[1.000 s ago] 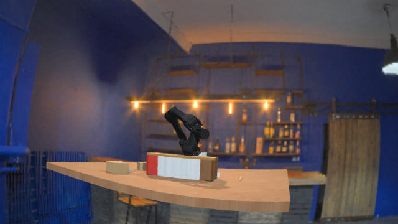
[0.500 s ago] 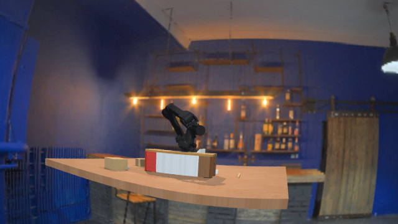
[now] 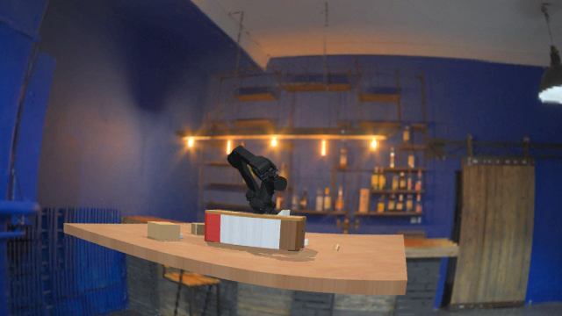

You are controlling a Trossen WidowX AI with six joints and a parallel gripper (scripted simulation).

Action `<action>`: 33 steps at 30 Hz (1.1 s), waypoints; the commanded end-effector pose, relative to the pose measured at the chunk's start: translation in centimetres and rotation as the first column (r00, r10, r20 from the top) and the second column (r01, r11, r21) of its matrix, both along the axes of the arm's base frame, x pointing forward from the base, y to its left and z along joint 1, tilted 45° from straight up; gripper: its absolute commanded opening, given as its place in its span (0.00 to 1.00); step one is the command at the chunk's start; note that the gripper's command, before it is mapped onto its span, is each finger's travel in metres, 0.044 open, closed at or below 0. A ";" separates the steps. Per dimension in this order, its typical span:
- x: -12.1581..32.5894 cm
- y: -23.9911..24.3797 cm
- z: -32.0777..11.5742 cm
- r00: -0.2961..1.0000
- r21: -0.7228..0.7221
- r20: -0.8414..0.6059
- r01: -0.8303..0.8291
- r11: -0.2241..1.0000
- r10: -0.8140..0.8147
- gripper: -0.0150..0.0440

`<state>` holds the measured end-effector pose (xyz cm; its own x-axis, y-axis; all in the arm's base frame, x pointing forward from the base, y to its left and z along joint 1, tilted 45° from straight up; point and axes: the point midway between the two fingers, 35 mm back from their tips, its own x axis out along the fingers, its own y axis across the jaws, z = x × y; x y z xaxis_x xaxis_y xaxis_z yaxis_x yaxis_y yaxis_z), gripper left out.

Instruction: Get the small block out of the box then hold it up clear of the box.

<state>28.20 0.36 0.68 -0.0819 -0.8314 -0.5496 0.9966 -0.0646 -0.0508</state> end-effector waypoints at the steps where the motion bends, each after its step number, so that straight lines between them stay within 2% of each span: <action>1: 0.0 0.5 -0.4 1.000 0.001 0.003 -0.002 1.000 0.002 0.93; 33: 0.0 -1.5 1.6 1.000 0.000 0.002 -0.002 1.000 0.002 0.93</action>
